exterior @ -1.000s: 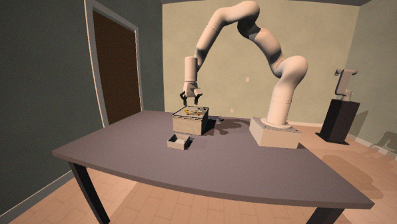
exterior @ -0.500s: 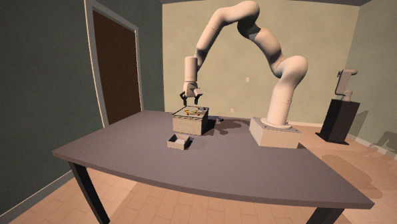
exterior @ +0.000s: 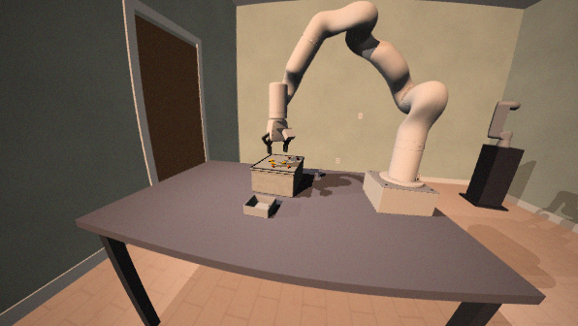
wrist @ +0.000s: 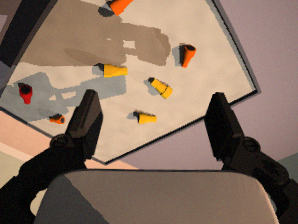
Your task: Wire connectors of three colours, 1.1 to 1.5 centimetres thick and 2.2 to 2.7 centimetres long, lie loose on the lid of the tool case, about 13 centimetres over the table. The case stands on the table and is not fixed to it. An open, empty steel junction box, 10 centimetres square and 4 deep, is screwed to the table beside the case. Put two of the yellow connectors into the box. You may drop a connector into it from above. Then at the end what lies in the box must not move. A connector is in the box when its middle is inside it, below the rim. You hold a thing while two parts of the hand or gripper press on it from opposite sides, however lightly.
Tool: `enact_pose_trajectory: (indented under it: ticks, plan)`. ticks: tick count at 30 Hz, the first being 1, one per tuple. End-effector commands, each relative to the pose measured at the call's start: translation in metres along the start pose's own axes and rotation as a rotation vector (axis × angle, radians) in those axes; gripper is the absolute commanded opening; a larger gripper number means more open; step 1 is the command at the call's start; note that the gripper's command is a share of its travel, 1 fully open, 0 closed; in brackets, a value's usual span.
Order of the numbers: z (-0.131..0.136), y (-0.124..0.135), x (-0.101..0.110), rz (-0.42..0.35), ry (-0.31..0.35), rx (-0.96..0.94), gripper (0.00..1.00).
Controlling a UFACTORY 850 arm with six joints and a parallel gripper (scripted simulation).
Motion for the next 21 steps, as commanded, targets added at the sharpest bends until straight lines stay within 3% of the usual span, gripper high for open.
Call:
enact_pose_trajectory:
  ticks: [1,21]
  plan:
    - [0.0005,0.0007,0.001,-0.002,0.001,0.0,1.0]
    - [-0.0014,0.0029,0.0061,-0.002,0.001,-0.035,1.0]
Point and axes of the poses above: the point where the finger pads meet when closed, its own x axis back along the fingers, its own z axis across the jaws, y = z × x, the point moved 4 cm from there along x, back along the fingers, and after that the axes turned 7 degrees about x, right-handed, at the moved point
